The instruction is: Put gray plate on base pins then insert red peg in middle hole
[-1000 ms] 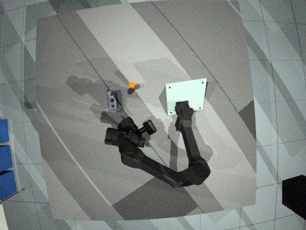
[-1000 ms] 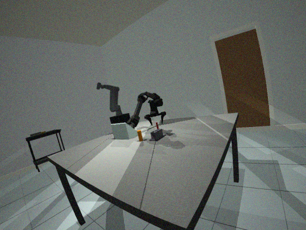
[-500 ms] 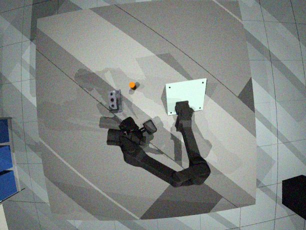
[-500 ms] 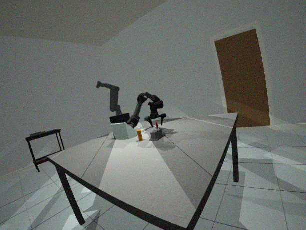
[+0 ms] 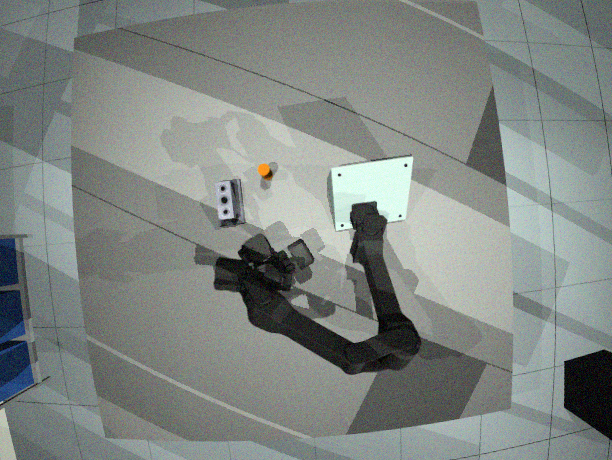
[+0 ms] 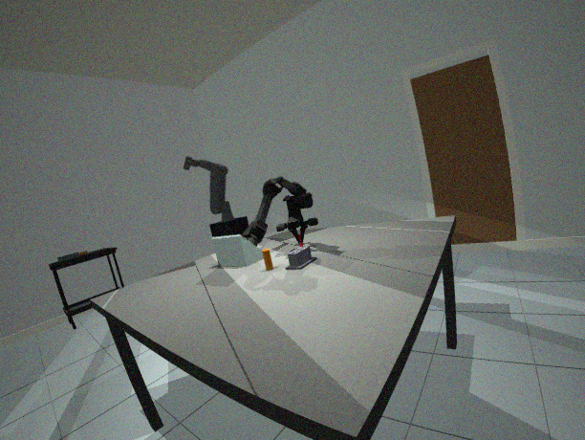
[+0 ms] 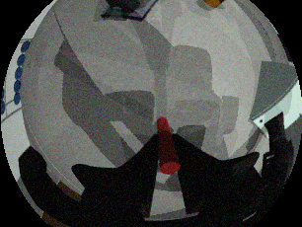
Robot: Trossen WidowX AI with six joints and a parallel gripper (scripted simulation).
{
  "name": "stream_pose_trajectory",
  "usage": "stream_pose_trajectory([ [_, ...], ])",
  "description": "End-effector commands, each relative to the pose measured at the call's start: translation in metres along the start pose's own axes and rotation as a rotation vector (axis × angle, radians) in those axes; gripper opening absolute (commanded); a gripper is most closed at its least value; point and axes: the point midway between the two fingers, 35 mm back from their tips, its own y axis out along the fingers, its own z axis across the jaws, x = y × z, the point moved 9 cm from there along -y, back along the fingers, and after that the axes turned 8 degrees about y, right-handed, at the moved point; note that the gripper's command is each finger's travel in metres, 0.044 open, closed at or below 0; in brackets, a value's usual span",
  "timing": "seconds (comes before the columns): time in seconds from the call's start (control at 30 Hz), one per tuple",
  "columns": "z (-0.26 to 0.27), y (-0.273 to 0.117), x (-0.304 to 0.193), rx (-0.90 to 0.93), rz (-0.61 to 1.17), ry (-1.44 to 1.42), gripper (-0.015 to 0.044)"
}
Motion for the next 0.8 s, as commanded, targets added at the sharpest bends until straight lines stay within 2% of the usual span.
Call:
stream_pose_trajectory([
  [0.0, 0.0, 0.0, 0.0, 0.003, 0.003, 0.005, 0.0013],
  [0.27, 0.001, -0.005, 0.0, 0.005, 0.001, 0.007, 0.0],
  [0.77, 0.004, -0.052, 0.002, 0.021, -0.014, 0.029, 0.0],
])
